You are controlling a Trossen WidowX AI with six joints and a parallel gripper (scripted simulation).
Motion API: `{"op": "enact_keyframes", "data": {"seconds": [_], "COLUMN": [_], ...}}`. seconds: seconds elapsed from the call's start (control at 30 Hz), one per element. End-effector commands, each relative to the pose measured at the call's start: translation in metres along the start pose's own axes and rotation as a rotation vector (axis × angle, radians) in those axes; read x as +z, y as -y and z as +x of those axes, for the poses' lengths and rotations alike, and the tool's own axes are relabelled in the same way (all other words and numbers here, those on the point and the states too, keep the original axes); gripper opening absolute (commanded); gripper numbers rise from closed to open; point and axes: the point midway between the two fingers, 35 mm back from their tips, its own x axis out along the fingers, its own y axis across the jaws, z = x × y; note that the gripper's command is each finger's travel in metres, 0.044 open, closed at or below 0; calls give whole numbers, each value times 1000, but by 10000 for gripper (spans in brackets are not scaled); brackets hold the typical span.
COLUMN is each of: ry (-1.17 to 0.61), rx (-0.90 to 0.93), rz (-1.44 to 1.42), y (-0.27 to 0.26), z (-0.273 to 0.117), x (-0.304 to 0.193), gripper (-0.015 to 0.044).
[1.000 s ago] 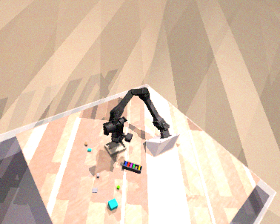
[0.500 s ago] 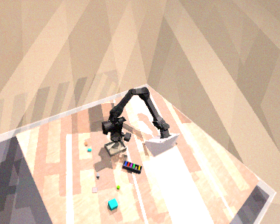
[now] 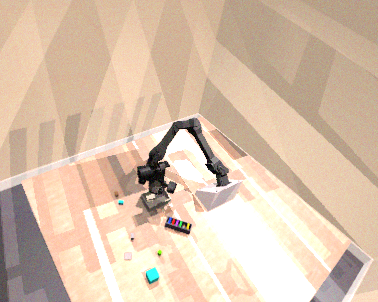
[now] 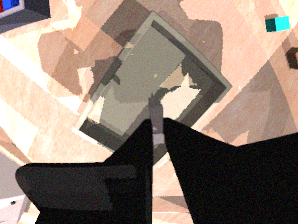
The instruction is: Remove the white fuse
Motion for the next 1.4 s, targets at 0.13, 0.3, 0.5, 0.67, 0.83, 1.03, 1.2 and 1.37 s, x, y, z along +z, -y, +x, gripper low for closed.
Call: {"op": "enact_keyframes", "data": {"seconds": [0.13,0.3,0.5,0.67,0.83,1.03,1.2,1.37], "ry": [-1,-1,-1,-2,-2,-4,-4,-4], "rx": [1,1,1,0,0,7,7,7], "rz": [0,0,-2,-7,-7,-13,-13,-13], "y": [0,0,0,-1,-1,-3,-3,-3], "z": [2,2,-9,-35,-35,-31,-31,-31], "x": [0,0,0,0,0,1,1,1], "gripper": [79,210,330,330,330,330,330,330]}}
